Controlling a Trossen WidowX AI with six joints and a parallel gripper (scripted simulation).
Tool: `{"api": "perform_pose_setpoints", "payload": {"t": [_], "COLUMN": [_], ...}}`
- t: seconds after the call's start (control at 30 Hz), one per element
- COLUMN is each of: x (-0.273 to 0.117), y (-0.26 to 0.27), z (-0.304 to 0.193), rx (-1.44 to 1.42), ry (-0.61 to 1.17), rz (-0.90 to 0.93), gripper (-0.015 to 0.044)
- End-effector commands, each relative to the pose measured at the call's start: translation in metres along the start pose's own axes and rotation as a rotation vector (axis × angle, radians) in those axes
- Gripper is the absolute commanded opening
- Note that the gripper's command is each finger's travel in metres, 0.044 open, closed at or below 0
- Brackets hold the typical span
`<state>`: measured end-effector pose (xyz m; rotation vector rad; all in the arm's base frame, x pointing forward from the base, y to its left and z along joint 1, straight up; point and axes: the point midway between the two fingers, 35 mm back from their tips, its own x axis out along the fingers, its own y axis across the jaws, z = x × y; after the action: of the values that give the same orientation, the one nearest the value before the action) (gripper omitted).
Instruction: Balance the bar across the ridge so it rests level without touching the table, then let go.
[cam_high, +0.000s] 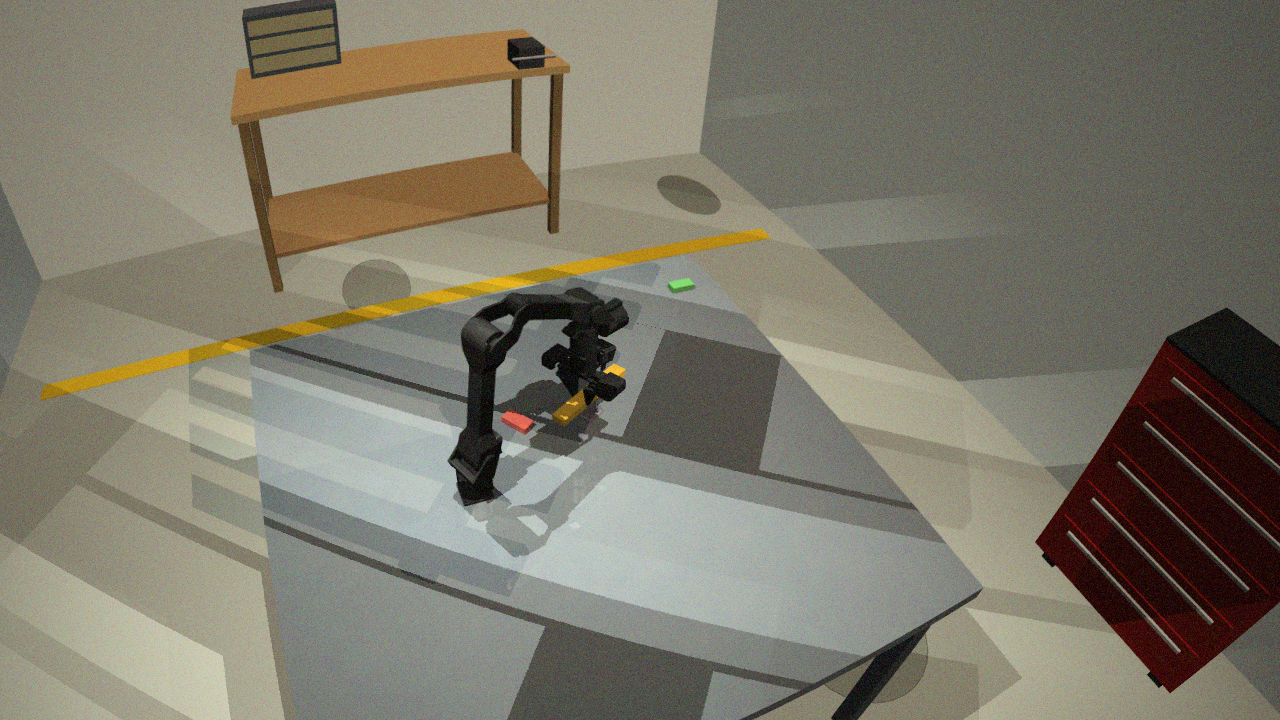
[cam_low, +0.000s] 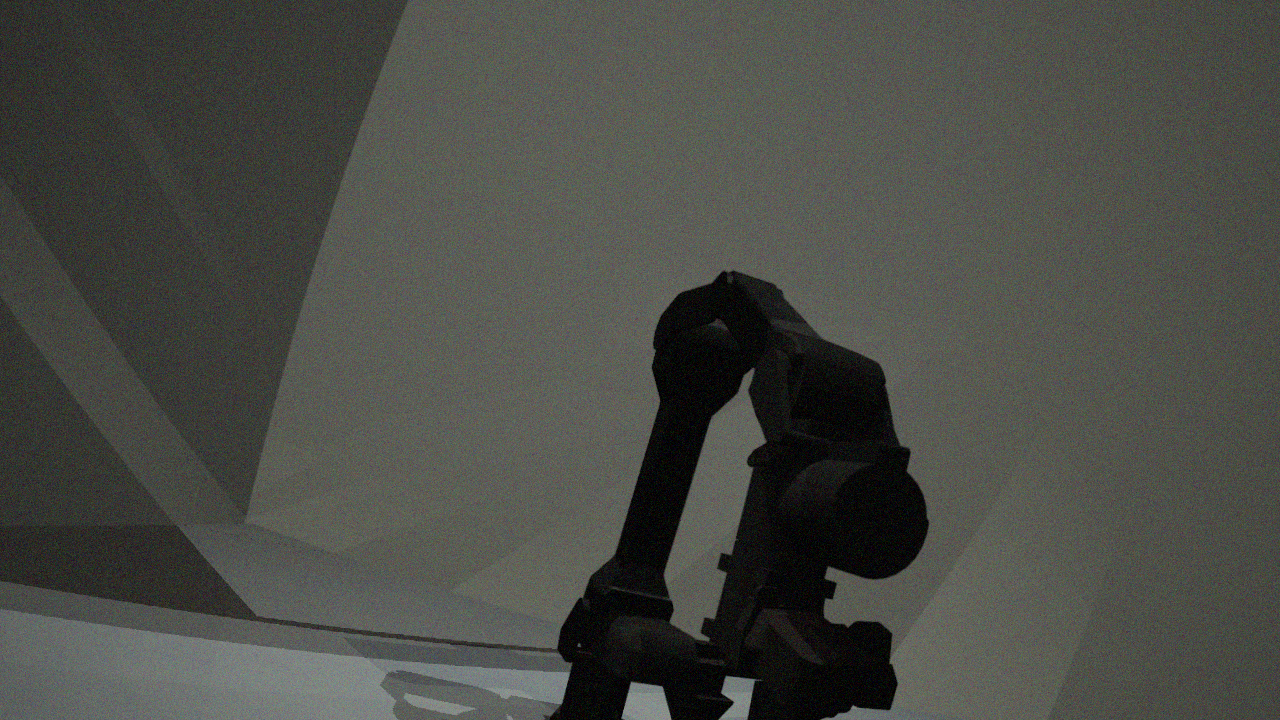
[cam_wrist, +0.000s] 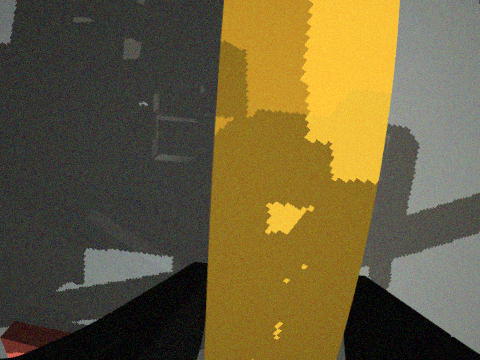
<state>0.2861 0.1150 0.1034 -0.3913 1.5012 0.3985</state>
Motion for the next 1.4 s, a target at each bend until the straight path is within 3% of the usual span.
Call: {"api": "perform_pose_setpoints", "payload": {"t": [0.0, 1.27, 1.37], "x": [0.0, 0.0, 0.0], "y": [0.0, 0.0, 0.0], "z": [0.0, 0.0, 0.0], "rx": [0.0, 0.0, 0.0], "ry": [0.0, 0.0, 0.0], "rz": [0.0, 0.0, 0.0], "gripper": [0.0168, 0.0185, 0.0264]}}
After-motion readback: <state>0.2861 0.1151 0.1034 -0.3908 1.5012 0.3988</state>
